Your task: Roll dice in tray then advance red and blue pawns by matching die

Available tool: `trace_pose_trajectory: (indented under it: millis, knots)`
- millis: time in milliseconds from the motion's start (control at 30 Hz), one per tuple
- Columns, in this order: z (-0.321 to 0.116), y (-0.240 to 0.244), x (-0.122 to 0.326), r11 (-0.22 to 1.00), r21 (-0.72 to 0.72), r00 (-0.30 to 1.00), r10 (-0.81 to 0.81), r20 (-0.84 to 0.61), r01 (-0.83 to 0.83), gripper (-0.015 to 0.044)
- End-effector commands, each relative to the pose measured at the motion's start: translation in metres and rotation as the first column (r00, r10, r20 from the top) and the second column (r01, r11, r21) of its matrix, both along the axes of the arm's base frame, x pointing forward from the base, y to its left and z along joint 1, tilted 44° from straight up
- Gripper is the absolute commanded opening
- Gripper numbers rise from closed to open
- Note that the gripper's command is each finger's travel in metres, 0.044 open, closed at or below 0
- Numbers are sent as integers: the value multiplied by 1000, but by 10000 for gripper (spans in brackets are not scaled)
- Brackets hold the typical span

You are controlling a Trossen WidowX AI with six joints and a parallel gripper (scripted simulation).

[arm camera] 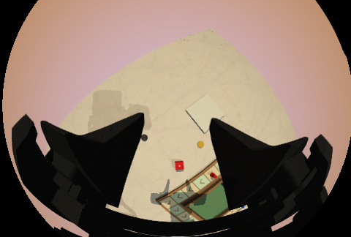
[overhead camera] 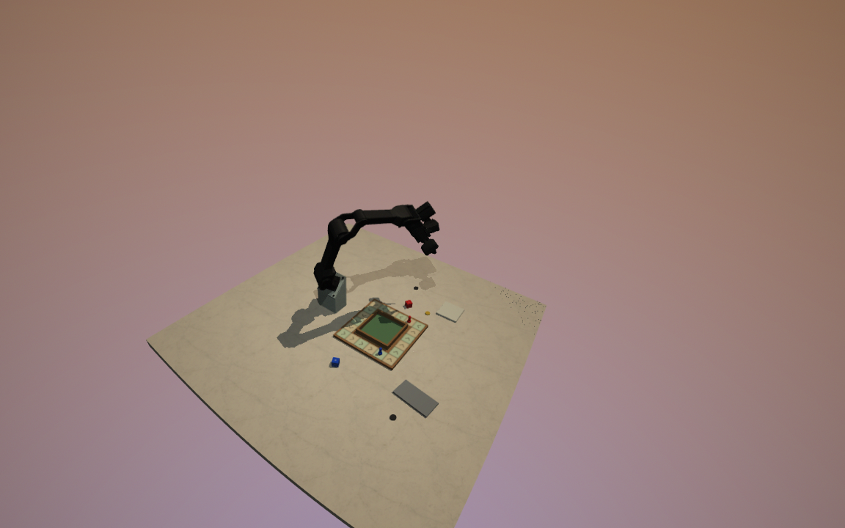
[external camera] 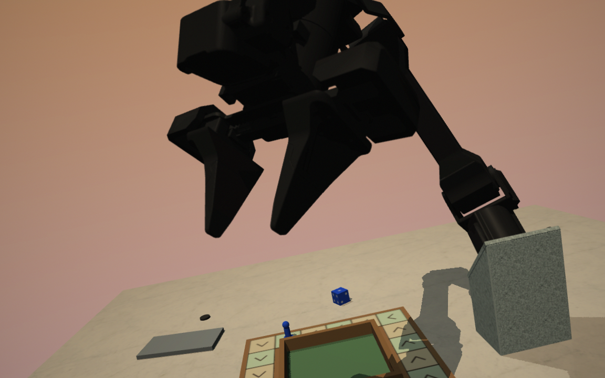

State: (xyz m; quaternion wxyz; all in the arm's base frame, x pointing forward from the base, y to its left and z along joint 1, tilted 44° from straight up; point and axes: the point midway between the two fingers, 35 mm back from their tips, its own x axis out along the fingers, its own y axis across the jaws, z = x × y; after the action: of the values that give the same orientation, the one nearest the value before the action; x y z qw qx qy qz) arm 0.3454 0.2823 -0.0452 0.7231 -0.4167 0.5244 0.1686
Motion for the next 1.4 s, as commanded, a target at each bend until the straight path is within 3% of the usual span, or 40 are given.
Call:
trace_pose_trajectory:
  millis: [0,300,600,1367]
  knots:
    - [-44,-61,-6,898,-21,898,-439,16,440,275]
    - [-85,-132,-24,534,-11,530,-837,140,846,275]
    - [-121,-192,-54,71,93,38,-945,324,993,275]
    - [-136,-208,-53,53,100,17,-943,333,994,275]
